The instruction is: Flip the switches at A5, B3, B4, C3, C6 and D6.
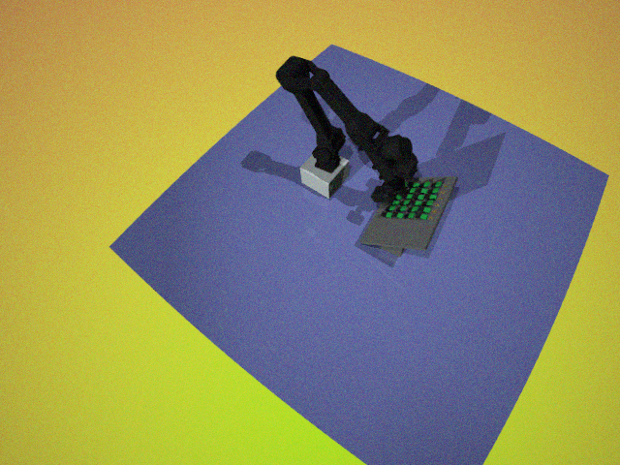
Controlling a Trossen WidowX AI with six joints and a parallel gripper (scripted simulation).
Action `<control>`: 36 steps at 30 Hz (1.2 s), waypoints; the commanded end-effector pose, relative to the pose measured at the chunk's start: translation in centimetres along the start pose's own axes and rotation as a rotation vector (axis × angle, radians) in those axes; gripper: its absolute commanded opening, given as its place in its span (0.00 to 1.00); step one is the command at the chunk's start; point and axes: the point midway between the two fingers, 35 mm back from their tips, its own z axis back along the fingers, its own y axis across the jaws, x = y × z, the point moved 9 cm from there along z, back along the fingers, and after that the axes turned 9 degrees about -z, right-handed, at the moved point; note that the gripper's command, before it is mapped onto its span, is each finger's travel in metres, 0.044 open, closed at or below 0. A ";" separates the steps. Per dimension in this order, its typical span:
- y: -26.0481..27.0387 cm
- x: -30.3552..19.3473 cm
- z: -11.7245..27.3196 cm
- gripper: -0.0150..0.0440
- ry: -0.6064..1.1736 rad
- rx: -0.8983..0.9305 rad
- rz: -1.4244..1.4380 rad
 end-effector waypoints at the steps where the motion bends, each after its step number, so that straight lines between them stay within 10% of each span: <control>1: 0.0 -0.1 -0.1 0.25 0.002 -0.003 -0.003; 13: 0.1 0.4 6.4 0.25 0.031 -0.007 -0.003; 36: -7.4 1.4 4.6 0.25 0.017 -0.012 0.002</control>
